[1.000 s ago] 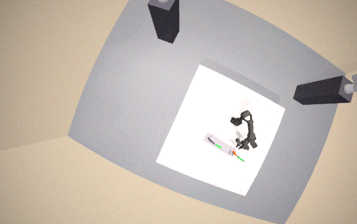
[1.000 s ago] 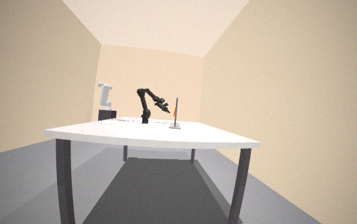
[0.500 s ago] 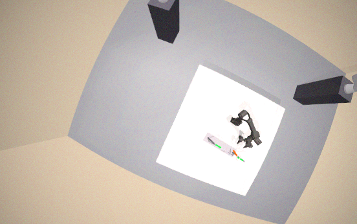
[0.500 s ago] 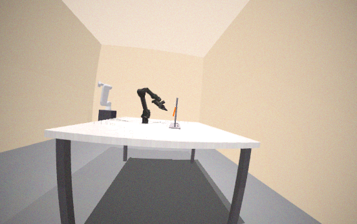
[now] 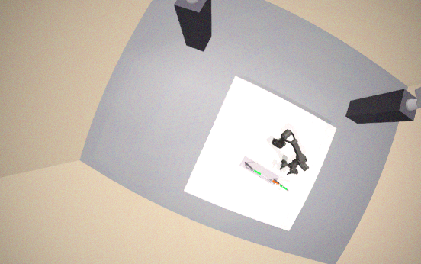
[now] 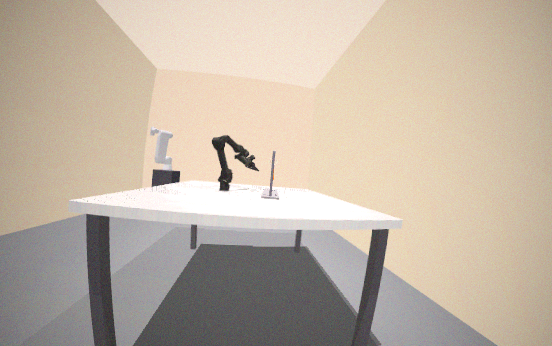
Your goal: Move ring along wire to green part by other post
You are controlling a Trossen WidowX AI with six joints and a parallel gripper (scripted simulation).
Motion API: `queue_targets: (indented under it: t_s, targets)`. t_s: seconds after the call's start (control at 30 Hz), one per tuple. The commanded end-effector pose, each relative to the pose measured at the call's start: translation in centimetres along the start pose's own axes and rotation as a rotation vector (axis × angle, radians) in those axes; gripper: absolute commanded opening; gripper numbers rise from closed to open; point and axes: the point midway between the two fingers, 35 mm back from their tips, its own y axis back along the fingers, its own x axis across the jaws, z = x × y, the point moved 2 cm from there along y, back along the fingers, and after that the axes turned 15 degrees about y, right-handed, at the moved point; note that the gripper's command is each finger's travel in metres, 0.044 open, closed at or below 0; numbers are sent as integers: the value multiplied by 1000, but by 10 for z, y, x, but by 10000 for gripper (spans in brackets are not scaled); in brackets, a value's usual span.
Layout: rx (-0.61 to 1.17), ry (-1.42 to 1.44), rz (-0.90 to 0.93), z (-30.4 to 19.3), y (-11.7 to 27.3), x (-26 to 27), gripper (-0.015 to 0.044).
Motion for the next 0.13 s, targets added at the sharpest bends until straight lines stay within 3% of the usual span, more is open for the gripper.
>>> queue_targets:
  t_s: [0.0,0.1]
  targets:
    - [-4,-5,-5,1,0,-1,440]
    - [-4,-5,-5,1,0,-1,440]
